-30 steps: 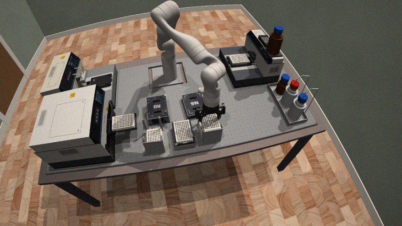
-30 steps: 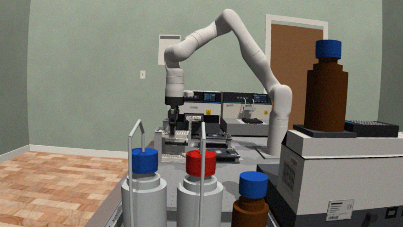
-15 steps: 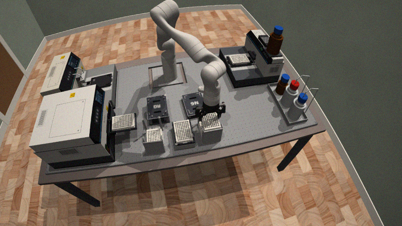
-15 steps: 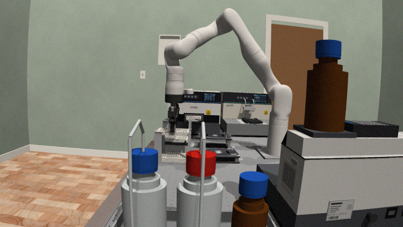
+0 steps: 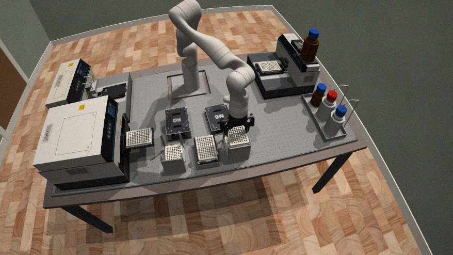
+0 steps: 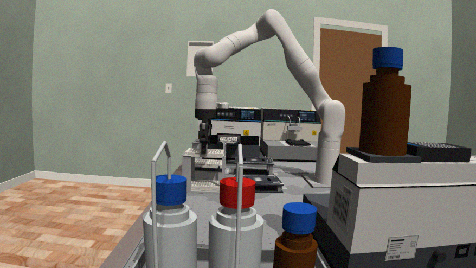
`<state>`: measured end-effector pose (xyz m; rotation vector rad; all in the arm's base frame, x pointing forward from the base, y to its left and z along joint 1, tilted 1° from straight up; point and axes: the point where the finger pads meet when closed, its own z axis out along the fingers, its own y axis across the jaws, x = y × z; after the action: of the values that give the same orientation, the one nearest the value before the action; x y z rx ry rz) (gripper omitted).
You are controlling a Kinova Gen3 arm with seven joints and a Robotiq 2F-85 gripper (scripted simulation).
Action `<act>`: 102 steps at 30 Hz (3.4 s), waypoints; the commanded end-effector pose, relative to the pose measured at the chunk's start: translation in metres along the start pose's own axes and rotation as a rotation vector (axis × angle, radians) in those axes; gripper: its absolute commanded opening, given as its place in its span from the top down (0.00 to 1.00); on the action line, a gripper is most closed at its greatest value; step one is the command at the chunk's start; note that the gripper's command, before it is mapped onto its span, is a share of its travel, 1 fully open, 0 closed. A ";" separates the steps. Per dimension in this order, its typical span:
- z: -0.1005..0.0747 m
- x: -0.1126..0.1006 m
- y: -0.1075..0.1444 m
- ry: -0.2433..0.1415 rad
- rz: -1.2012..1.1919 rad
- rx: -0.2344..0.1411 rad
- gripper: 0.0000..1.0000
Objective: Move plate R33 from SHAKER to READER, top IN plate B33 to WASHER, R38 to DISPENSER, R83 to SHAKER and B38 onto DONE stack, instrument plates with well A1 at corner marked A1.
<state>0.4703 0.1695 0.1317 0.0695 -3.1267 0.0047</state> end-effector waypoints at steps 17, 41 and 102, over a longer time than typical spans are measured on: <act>-0.015 0.000 0.001 0.001 -0.001 -0.007 0.06; -0.016 -0.001 0.000 -0.002 0.001 -0.003 0.06; -0.069 0.000 0.001 0.001 -0.003 -0.007 0.06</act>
<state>0.4705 0.1688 0.1934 0.0708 -3.1241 0.0080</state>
